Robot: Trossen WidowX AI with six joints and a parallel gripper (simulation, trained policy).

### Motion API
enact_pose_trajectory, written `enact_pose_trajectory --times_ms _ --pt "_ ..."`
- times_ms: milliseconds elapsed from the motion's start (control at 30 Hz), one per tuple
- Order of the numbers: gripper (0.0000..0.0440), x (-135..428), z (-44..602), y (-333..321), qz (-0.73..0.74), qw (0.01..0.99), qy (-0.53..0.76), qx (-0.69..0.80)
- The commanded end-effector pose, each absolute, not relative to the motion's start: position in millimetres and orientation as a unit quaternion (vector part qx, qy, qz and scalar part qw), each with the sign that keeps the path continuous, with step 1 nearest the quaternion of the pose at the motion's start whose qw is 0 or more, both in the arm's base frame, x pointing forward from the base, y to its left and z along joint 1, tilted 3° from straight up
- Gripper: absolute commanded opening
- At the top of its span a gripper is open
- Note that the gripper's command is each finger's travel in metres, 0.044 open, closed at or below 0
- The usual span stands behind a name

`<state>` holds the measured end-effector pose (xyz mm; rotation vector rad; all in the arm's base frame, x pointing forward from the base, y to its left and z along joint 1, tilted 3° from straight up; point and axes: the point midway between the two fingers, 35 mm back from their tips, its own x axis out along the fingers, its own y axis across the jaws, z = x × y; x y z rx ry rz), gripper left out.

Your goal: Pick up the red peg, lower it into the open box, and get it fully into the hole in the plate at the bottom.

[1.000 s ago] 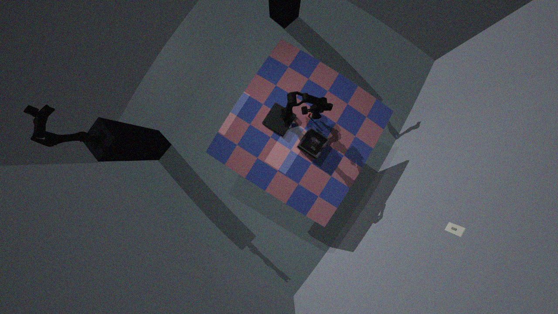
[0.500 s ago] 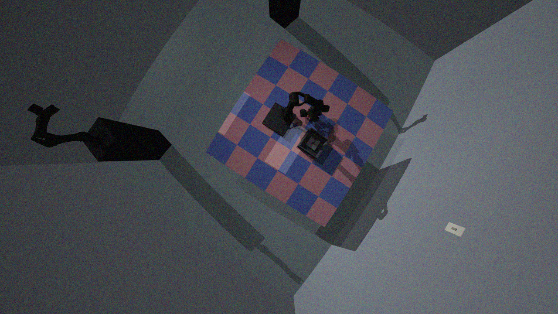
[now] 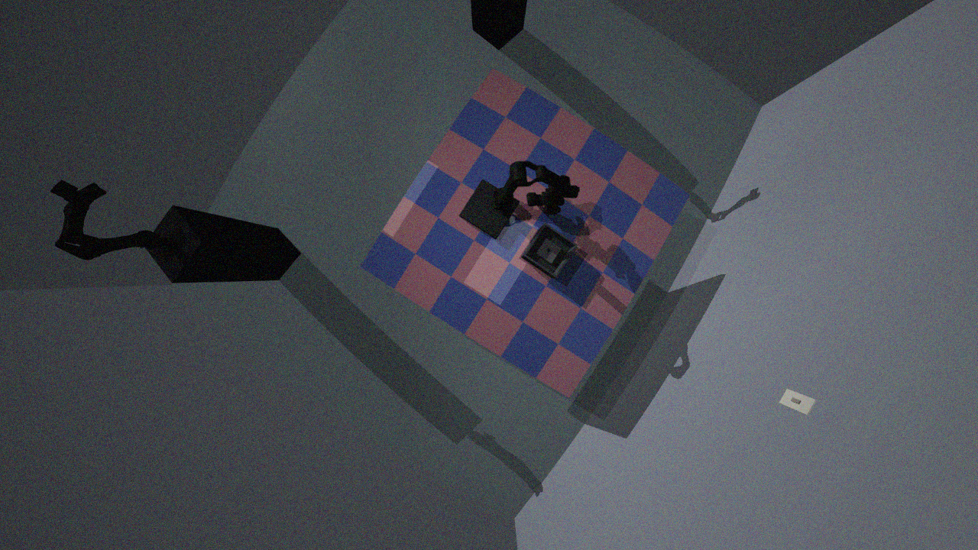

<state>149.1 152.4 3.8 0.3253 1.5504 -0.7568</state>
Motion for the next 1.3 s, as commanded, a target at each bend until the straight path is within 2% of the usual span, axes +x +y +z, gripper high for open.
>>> enact_pose_trajectory --times_ms 0,533,1267 --pt "0.0000 159.2 19.5 154.3 -0.328 0.653 0.667 0.144" --pt "0.0000 201.2 98.0 142.9 -0.341 0.691 0.606 0.195" --pt "0.0000 286.3 122.6 71.5 -0.407 0.694 0.520 0.285"
